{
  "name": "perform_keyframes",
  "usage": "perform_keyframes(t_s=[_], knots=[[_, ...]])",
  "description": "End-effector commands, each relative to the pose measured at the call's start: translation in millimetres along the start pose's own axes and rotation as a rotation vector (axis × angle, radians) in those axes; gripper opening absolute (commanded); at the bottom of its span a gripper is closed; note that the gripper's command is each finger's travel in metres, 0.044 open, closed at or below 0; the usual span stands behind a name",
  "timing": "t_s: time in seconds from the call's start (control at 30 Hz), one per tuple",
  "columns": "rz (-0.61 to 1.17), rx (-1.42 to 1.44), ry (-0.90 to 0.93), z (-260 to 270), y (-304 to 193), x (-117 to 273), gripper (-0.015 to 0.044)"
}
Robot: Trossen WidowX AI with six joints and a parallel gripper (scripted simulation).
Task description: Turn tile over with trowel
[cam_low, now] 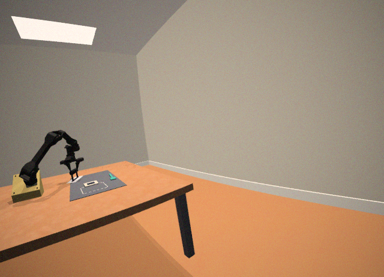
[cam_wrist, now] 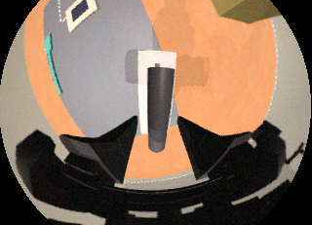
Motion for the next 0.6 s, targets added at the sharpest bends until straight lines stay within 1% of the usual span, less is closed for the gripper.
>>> perform_keyframes(t_s=[0.0,0.1,0.27,0.33,0.57], knots=[[-0.009,0.002,0.002,0.1,2.2,-10.2,0.027],[-0.009,0.002,0.003,0.1,2.3,-12.5,0.027],[-0.009,0.002,0.003,0.1,2.3,-12.5,0.0139],[-0.009,0.002,0.003,0.1,2.3,-12.5,0.013],[-0.009,0.002,0.003,0.1,2.3,-12.5,0.013]])
Point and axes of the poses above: the point midway between the two fingers, 35 mm back from their tips, its own x axis back along the fingers, its own z axis across the jaws, y = z × x, the point moved 1 cm from there along x, back along the fingers, and after that the axes turned 15 degrees about -x, right-handed, at the moved point
